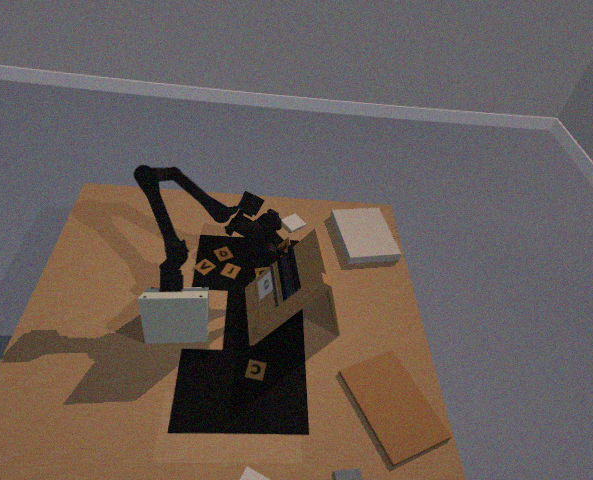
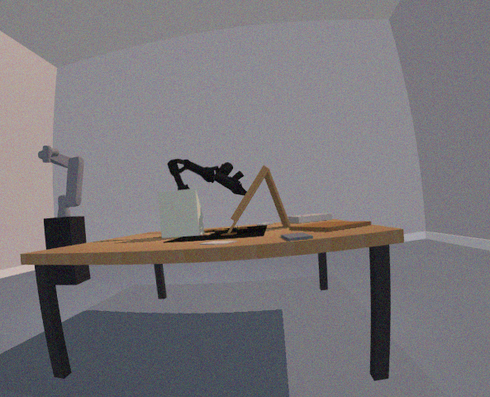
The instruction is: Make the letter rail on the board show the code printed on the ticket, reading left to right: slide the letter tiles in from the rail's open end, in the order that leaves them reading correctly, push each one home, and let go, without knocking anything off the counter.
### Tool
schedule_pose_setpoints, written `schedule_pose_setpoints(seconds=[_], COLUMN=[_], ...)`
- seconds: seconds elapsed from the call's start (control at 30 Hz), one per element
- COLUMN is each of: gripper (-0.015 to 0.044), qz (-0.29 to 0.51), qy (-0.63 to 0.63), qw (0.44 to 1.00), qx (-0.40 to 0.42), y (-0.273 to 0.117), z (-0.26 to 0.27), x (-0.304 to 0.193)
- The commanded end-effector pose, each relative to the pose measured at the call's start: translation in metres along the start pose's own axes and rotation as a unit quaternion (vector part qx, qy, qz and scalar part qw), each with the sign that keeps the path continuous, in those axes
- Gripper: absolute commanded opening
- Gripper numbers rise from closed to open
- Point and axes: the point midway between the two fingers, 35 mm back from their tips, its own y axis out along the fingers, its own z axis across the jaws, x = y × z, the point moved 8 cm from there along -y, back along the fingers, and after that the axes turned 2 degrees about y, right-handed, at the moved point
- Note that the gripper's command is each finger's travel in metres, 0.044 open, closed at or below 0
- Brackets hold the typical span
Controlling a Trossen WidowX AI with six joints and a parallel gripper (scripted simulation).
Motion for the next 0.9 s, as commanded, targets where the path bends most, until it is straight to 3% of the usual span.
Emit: schedule_pose_setpoints(seconds=[0.0,0.87], gripper=[0.0,0.0], qz=[0.003,0.003], qy=[-0.002,-0.002], qw=[1.0,1.0], qx=[0.001,0.0], y=[0.0,0.001], z=[-0.003,-0.016], x=[-0.002,-0.001])
